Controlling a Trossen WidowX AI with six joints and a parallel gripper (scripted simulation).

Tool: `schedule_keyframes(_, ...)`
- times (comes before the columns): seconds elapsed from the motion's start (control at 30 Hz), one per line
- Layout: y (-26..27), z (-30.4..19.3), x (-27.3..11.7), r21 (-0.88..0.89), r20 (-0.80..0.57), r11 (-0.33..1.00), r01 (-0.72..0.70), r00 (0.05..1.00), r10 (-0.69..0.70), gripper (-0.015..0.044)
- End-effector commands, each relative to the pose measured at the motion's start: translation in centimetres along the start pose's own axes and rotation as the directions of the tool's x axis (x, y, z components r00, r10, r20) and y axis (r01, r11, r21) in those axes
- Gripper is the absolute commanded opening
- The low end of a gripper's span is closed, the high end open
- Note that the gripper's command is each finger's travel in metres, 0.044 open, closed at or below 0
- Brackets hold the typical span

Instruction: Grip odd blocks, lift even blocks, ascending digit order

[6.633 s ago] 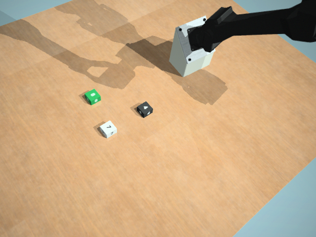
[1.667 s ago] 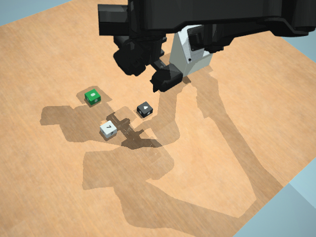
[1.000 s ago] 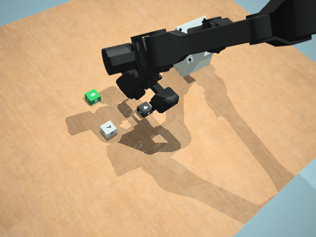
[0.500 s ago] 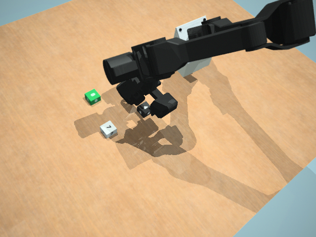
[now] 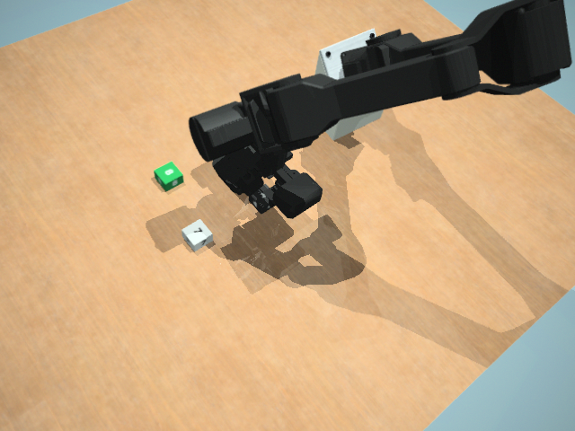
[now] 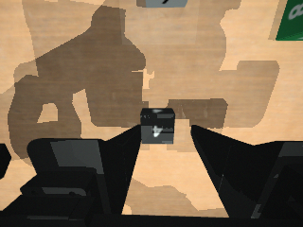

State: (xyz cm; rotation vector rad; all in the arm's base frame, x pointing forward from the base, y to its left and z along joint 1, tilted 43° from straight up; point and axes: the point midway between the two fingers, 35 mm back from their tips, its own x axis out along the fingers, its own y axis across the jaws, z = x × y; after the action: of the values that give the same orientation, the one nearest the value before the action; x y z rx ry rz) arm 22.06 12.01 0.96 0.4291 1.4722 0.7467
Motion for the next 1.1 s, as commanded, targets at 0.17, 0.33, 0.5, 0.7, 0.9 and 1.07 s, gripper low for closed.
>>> schedule_keyframes(0.17, 0.0, 0.0, 0.1, 0.005, -0.001, 1.0, -0.006, 1.0, 0.006, 0.012)
schedule_keyframes(0.33, 0.0, 0.0, 0.1, 0.005, -0.001, 1.0, -0.006, 1.0, 0.006, 0.012)
schedule_keyframes(0.5, 0.0, 0.0, 0.1, 0.005, -0.001, 1.0, -0.006, 1.0, 0.006, 0.012)
schedule_keyframes(0.7, 0.0, 0.0, -0.4, 0.005, -0.001, 1.0, -0.005, 1.0, 0.005, 0.012)
schedule_keyframes(0.9, 0.0, 0.0, -1.1, 0.005, -0.001, 1.0, -0.005, 1.0, 0.005, 0.012)
schedule_keyframes(1.07, 0.0, 0.0, -1.4, 0.005, -0.001, 1.0, -0.005, 1.0, 0.005, 0.012)
